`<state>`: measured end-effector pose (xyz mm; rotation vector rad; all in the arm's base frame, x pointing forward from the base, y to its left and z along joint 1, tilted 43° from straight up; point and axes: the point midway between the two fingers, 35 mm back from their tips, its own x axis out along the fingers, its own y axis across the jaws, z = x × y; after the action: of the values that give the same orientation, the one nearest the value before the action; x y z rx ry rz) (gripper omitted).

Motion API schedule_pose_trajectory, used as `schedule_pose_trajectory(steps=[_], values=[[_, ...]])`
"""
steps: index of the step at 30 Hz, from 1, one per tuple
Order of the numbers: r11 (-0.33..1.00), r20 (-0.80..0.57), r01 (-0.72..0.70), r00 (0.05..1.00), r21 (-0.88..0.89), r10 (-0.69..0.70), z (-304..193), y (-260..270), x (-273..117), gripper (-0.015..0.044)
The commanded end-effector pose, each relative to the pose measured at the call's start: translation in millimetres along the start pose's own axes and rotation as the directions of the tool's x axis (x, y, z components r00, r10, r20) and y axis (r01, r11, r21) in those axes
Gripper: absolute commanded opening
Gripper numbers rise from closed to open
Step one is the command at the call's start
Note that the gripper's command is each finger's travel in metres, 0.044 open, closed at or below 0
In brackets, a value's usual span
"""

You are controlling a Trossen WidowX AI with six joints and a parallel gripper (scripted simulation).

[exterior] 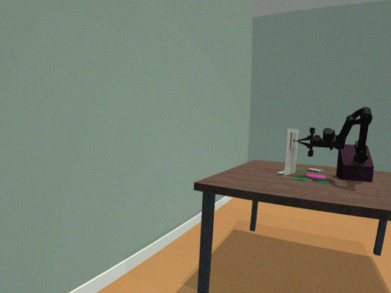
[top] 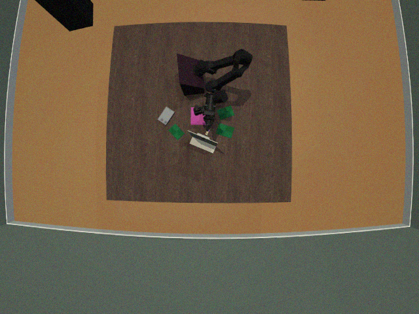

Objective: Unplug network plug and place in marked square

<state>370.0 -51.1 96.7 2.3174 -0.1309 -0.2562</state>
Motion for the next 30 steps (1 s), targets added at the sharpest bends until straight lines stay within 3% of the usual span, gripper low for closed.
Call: schedule_pose_trajectory(steps=[1, 30], values=[[1.0, 0.009, 0.004, 1.0, -0.001, -0.004, 1.0, -2.0, -3.2, 0.0], [1.0, 0.009, 0.005, 1.0, -0.001, -0.005, -6.5, -2.0, -12.9, 0.0]])
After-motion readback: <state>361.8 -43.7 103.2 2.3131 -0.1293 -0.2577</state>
